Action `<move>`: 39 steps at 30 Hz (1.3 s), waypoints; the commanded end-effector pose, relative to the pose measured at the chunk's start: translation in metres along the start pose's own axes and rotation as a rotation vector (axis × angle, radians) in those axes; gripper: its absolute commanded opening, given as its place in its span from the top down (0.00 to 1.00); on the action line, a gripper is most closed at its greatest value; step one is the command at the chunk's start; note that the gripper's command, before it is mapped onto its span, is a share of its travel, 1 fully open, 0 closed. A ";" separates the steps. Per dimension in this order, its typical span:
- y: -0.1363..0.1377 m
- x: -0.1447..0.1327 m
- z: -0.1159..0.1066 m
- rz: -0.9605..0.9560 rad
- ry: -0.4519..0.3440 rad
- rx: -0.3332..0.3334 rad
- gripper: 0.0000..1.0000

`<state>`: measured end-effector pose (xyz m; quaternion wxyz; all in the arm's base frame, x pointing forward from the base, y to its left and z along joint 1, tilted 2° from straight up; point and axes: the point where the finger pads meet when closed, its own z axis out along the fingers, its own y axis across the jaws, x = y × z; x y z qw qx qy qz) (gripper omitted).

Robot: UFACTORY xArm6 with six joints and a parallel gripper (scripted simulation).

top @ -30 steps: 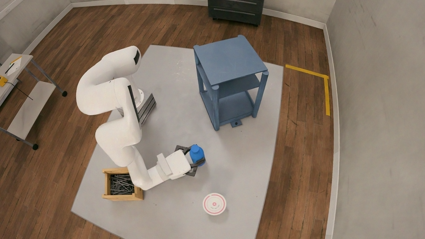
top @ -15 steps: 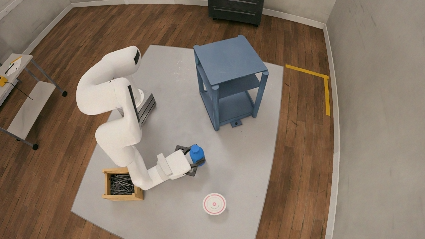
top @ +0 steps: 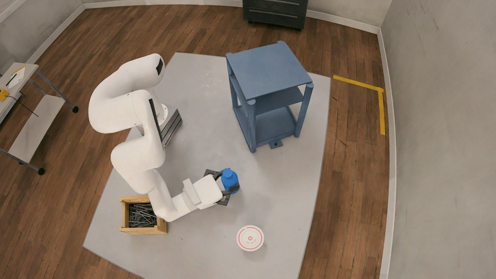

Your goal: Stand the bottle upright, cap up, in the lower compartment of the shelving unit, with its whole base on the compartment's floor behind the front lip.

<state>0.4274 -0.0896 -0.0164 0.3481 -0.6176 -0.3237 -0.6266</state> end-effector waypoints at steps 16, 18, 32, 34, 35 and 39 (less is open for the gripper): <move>0.001 0.042 0.000 -0.004 0.000 0.000 1.00; 0.001 0.045 0.000 -0.004 0.000 0.000 1.00; 0.001 0.048 0.000 -0.004 0.000 0.000 1.00; 0.001 0.048 0.000 -0.004 0.000 0.000 1.00; 0.001 0.048 0.000 -0.004 0.000 0.000 1.00; 0.001 0.048 0.002 -0.004 0.000 0.000 1.00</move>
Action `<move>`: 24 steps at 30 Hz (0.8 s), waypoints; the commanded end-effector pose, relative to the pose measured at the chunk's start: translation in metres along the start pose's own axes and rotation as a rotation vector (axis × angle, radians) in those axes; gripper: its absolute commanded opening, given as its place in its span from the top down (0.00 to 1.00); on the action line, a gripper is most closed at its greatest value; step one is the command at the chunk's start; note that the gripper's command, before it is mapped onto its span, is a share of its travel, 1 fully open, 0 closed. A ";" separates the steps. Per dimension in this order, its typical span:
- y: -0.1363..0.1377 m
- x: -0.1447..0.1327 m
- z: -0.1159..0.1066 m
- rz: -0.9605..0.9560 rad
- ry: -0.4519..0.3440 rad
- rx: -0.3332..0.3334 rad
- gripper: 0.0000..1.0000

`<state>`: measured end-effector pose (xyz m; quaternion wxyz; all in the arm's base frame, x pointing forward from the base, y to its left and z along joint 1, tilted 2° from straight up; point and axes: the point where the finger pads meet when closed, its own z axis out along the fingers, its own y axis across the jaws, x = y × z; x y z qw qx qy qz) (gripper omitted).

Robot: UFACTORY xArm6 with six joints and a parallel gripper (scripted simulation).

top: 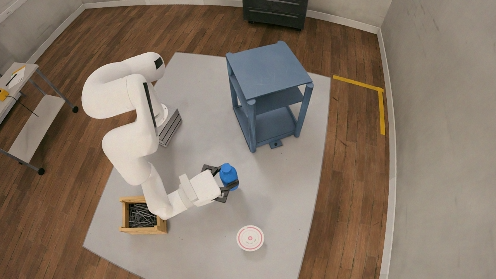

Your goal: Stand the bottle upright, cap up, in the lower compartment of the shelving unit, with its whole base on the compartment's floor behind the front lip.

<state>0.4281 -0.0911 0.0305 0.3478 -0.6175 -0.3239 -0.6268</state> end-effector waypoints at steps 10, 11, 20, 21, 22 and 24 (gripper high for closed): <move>0.001 0.001 0.024 -0.003 0.000 0.000 1.00; 0.001 0.001 0.027 -0.003 0.000 0.000 1.00; 0.001 0.001 0.045 -0.003 0.000 0.000 1.00; 0.001 0.001 0.046 -0.003 0.000 0.000 1.00; 0.001 0.001 0.047 -0.003 0.000 0.000 1.00; 0.001 0.001 0.048 -0.003 0.000 0.000 1.00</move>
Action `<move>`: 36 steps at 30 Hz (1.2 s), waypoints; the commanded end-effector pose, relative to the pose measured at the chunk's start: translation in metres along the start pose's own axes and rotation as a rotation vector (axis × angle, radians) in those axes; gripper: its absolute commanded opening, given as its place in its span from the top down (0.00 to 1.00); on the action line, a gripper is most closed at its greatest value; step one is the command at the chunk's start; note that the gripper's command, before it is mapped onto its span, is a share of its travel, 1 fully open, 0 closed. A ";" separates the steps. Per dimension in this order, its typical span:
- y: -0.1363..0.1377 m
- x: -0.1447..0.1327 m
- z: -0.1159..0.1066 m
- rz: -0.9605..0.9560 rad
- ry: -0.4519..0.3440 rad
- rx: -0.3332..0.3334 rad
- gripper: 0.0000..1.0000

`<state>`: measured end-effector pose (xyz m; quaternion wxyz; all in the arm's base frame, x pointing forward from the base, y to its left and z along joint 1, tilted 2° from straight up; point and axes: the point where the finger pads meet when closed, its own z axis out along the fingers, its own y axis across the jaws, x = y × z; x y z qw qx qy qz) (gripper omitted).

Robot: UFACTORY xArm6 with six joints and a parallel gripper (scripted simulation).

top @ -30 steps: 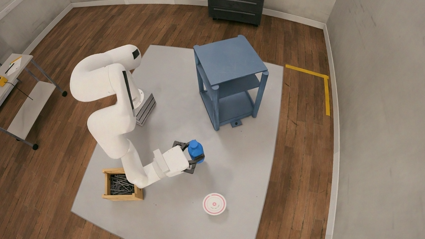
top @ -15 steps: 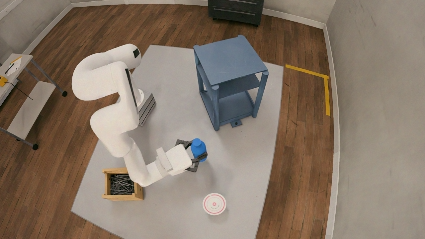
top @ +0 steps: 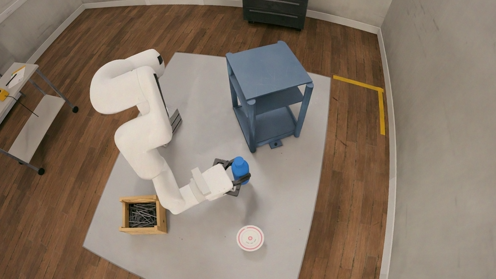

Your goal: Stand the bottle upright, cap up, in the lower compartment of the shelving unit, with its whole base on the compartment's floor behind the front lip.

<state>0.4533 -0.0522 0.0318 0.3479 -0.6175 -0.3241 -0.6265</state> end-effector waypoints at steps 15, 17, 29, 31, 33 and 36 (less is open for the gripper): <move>0.000 0.001 0.003 -0.003 0.000 0.000 1.00; 0.000 0.001 0.003 -0.003 0.000 0.000 1.00; -0.006 0.001 0.003 -0.003 0.000 0.000 1.00; -0.008 0.001 0.003 -0.003 0.000 0.000 1.00; -0.010 0.001 0.003 -0.003 0.000 0.000 1.00; -0.014 0.001 0.003 -0.003 0.000 0.000 1.00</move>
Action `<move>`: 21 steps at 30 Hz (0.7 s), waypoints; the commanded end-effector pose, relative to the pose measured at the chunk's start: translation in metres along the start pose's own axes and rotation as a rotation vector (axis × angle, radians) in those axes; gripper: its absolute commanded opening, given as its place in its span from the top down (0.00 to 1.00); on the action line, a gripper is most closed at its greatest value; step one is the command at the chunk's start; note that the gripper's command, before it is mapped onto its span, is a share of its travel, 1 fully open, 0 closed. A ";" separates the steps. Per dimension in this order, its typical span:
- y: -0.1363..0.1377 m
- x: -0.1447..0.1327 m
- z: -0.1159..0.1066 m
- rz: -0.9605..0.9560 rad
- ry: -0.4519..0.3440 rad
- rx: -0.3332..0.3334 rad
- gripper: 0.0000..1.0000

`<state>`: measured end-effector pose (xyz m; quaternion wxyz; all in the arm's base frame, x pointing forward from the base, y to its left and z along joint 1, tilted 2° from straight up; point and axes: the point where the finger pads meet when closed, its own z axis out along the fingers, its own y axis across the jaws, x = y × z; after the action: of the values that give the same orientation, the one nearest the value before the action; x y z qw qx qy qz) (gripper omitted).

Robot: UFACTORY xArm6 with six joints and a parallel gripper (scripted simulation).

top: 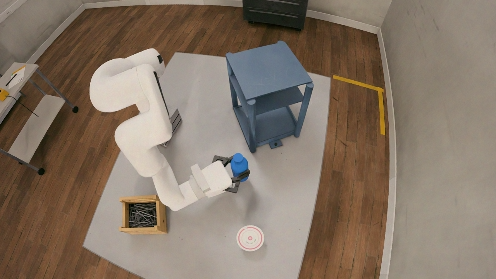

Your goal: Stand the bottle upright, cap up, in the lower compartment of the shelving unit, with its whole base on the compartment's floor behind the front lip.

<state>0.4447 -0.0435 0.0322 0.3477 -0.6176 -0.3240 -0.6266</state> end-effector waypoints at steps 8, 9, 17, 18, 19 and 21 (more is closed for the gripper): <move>-0.012 0.001 0.000 -0.003 0.000 0.000 1.00; -0.014 0.001 0.000 -0.003 0.000 0.000 1.00; -0.031 0.001 0.000 -0.003 0.000 0.000 1.00; -0.033 0.001 0.000 -0.003 0.000 0.000 1.00; -0.036 0.001 0.000 -0.003 0.000 0.000 1.00; -0.041 0.001 0.000 -0.003 0.000 0.000 1.00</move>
<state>0.4155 -0.0242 0.0330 0.3478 -0.6175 -0.3241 -0.6267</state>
